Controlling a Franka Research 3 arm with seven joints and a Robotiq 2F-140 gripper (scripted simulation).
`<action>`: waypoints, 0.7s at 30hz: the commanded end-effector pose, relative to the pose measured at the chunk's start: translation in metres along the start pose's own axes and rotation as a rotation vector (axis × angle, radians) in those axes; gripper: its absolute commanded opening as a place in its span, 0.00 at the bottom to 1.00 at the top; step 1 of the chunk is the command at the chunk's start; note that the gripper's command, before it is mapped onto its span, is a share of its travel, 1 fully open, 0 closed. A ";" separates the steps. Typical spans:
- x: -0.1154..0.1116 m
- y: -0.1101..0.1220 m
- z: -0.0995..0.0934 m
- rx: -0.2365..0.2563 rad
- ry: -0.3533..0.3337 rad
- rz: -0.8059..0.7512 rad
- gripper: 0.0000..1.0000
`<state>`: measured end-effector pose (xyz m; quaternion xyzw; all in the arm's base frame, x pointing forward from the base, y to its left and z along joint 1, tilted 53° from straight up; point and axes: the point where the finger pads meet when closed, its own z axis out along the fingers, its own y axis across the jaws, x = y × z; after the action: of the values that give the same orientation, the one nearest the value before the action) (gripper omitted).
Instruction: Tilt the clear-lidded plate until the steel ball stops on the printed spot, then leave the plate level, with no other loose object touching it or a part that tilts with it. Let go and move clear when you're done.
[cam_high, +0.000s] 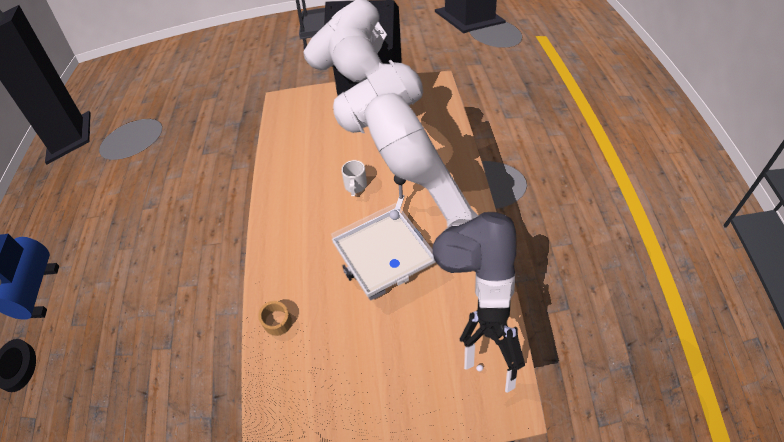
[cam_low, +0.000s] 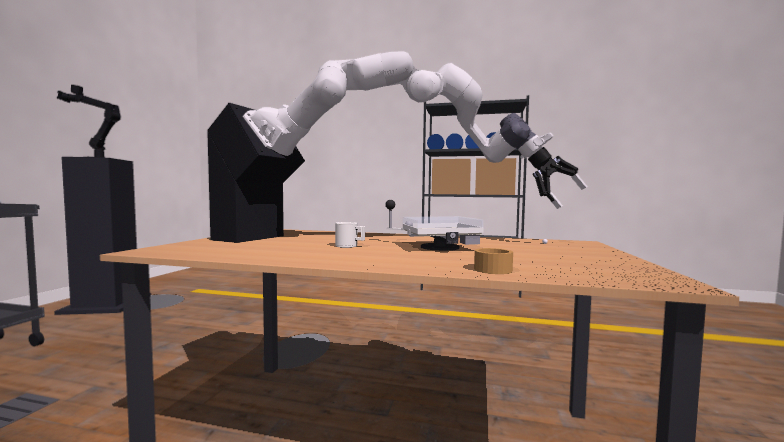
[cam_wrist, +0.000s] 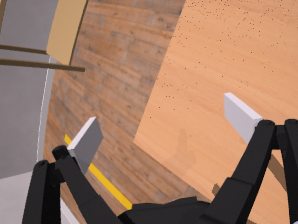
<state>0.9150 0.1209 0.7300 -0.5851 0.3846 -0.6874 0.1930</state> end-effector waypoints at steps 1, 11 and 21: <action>0.000 0.000 0.000 0.000 0.000 0.000 1.00; 0.000 0.000 0.000 0.000 0.000 0.000 1.00; -0.001 0.002 0.000 -0.005 -0.011 0.008 1.00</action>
<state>0.9151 0.1211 0.7289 -0.5857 0.3857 -0.6859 0.1941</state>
